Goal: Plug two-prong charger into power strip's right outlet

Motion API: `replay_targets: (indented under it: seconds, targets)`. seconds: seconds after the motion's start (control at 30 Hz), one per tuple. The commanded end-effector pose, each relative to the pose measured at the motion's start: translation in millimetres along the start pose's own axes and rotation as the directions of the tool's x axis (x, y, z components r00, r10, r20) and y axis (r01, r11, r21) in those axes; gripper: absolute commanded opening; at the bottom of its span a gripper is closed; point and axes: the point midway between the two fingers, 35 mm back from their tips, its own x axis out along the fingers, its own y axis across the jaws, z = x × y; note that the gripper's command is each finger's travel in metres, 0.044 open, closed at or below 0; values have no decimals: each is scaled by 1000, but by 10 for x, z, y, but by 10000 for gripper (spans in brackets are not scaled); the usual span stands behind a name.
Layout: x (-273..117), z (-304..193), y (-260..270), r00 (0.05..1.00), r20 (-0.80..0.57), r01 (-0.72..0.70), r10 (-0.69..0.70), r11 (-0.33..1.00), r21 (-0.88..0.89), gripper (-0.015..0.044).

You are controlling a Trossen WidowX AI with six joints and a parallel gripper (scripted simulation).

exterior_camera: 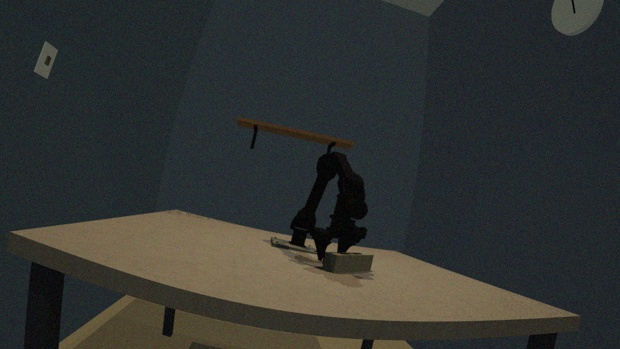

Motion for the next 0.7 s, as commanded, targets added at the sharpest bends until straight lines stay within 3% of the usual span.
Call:
replay_targets:
  seconds: [0.0, 0.67]
  targets:
    - [10, -16, 11, 1000, 3, -5, 5, 1000, -4, 440]
    - [17, -78, 10, 1000, 13, -5, 5, 1000, -5, 440]
